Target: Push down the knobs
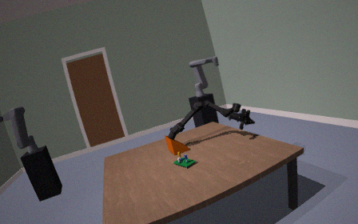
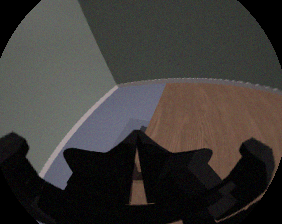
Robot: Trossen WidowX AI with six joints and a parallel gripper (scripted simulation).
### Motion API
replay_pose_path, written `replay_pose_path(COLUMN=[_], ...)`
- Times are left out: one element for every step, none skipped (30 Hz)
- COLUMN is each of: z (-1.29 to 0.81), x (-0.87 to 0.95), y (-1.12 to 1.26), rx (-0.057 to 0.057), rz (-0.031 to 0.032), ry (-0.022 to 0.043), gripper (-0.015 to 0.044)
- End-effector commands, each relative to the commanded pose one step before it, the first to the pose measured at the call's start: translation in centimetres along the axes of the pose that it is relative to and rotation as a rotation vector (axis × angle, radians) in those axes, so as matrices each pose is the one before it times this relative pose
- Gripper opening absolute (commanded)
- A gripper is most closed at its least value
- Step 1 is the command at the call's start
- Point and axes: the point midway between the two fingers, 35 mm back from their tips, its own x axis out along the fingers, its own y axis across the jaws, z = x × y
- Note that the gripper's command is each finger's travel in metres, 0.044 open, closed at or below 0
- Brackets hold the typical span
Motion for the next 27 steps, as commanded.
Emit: replay_pose_path(z=[0.325, 0.143, 0.127, 0.110, 0.094, 0.078, 0.098, 0.079, 0.058, 0.038, 0.017, -0.003, -0.023, -0.043, -0.103, -0.126, -0.150, -0.173, -0.193, -0.213, -0.233, -0.252, -0.285, -0.308, -0.327, -0.346, -0.364], x=[0.418, 0.115, 0.113, 0.111, 0.109, 0.107, 0.086, 0.085, 0.082, 0.079, 0.077, 0.074, 0.071, 0.067, 0.103, 0.100, 0.096, 0.091, 0.086, 0.081, 0.075, 0.069, 0.066, 0.059, 0.052, 0.045, 0.038], y=[-6.234, -1.326, -1.327, -1.327, -1.327, -1.326, -1.400, -1.416, -1.412, -1.408, -1.403, -1.397, -1.390, -1.383, -1.507, -1.517, -1.505, -1.490, -1.475, -1.459, -1.441, -1.423, -1.478, -1.467, -1.444, -1.419, -1.393], rx=[-0.0745, -0.0141, -0.0132, -0.0124, -0.0115, -0.0107, -0.0110, -0.0102, -0.0092, -0.0083, -0.0073, -0.0064, -0.0055, -0.0046, -0.0034, -0.0024, -0.0012, -0.0002, 0.0009, 0.0019, 0.0029, 0.0039, 0.0052, 0.0062, 0.0073, 0.0082, 0.0092], rz=[-0.13653, -0.02919, -0.02897, -0.02872, -0.02843, -0.02812, -0.03001, -0.02998, -0.02952, -0.02903, -0.02850, -0.02794, -0.02734, -0.02672, -0.02775, -0.02731, -0.02642, -0.02548, -0.02450, -0.02347, -0.02241, -0.02132, -0.02125, -0.02012, -0.01879, -0.01743, -0.01604], ry=[0.05807, 0.01141, 0.01187, 0.01233, 0.01279, 0.01325, 0.01384, 0.01457, 0.01511, 0.01564, 0.01617, 0.01668, 0.01718, 0.01767, 0.02064, 0.02146, 0.02203, 0.02254, 0.02297, 0.02338, 0.02375, 0.02410, 0.02572, 0.02623, 0.02650, 0.02672, 0.02690], gripper=[0.0000, 0.0000, 0.0000, 0.0000, 0.0000, 0.0000, 0.0000, 0.0000, 0.0000, 0.0000, 0.0000, 0.0000, 0.0000, 0.0000, 0.0000, 0.0000, 0.0000, 0.0000, 0.0000, 0.0000, 0.0000, 0.0000, 0.0000, 0.0000, 0.0000, 0.0000, 0.0000])
